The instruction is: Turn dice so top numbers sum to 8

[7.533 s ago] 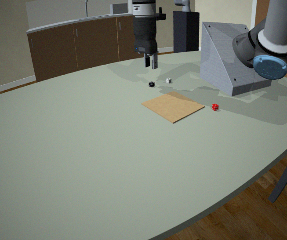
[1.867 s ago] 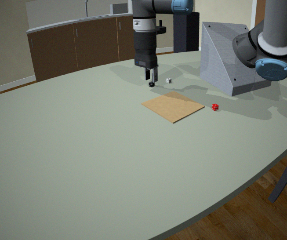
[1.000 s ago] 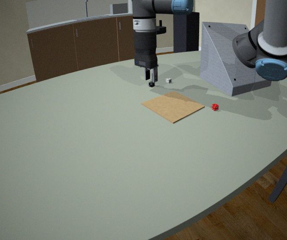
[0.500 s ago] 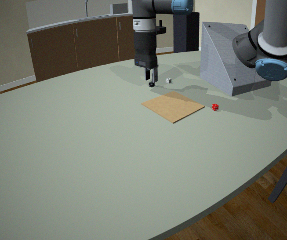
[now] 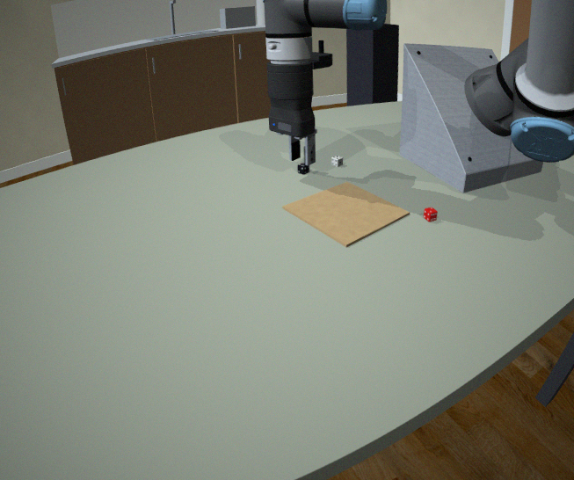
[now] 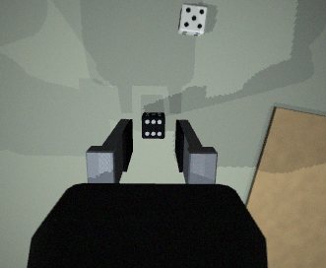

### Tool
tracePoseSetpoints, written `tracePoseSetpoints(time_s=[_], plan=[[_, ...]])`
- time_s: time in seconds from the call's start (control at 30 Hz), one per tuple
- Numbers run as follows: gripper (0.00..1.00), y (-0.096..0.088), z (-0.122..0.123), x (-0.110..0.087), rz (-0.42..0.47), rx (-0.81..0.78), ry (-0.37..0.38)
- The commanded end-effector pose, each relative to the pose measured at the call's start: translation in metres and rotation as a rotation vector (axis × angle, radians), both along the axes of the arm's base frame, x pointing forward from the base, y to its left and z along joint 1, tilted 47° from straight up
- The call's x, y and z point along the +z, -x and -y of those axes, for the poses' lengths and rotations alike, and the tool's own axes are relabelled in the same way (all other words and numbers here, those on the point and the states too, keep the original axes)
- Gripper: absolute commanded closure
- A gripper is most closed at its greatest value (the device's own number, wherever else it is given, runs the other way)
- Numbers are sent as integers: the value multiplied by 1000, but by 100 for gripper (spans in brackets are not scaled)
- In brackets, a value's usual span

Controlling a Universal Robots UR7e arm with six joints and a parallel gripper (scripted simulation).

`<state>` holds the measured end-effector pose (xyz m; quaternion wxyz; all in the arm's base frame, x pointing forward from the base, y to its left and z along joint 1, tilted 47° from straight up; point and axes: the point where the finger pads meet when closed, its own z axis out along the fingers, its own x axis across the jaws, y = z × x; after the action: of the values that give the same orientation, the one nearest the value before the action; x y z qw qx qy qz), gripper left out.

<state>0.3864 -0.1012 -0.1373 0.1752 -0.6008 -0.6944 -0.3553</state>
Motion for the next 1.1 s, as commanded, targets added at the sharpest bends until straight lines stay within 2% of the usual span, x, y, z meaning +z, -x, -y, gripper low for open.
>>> tracePoseSetpoints(time_s=[0.0, 0.6, 1.07], plan=[[36, -1, 0, 0, 1, 1, 0], [36, -1, -1, 0, 1, 1, 0], [36, -3, -9, -8, 1, 1, 0]])
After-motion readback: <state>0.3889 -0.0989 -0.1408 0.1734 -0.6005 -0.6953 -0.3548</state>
